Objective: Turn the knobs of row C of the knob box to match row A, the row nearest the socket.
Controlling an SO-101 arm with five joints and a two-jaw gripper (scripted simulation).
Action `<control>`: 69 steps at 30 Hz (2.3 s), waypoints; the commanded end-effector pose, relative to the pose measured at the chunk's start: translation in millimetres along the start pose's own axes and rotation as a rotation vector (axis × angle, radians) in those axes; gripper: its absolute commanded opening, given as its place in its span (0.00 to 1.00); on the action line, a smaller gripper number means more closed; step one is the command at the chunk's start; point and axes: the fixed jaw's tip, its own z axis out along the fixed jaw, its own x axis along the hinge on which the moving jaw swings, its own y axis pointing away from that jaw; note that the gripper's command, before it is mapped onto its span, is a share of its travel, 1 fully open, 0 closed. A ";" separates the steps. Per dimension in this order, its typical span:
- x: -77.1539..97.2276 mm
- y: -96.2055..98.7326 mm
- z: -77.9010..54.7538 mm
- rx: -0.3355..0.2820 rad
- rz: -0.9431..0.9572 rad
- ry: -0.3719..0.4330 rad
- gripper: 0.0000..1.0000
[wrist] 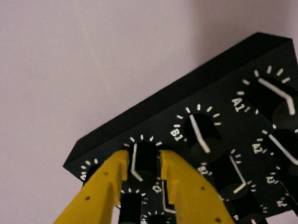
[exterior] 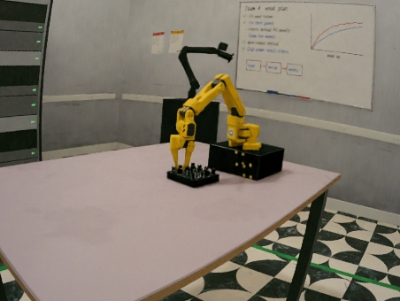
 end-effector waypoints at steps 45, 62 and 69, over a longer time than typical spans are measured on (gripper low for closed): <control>-2.8 -1.1 -34.9 0.009 0.001 -0.003 0.08; -6.3 -10.3 -37.5 0.009 0.001 -0.003 0.08; -11.5 -23.7 -39.4 0.008 0.001 -0.002 0.08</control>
